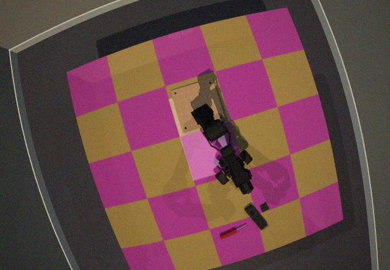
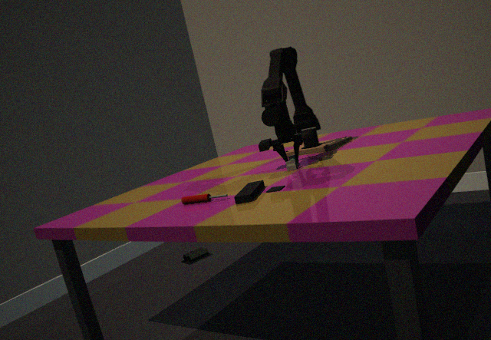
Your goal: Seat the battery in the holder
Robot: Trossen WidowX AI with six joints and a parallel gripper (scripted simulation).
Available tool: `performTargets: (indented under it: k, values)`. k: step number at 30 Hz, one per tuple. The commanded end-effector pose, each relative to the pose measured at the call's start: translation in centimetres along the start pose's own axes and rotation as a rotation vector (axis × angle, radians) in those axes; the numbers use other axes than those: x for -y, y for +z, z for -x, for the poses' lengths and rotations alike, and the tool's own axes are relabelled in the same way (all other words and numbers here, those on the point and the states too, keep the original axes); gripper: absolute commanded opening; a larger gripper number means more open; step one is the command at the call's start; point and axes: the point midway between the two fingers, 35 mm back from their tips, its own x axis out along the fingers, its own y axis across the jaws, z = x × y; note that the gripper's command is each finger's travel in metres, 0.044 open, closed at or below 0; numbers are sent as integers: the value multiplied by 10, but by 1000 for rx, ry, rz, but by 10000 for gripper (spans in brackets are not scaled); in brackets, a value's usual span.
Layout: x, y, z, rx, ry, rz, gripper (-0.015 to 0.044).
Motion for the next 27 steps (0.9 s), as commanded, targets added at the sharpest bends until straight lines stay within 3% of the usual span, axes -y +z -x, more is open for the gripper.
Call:
performTargets:
  k: [1,13,23,27]
  values:
    - [0,0,0,0,0,6,173]
    - [0,1,15,0,0,0,173]
    - [2,6,83,0,0,0,435]
    - [2,7,89,0,0,0,440]
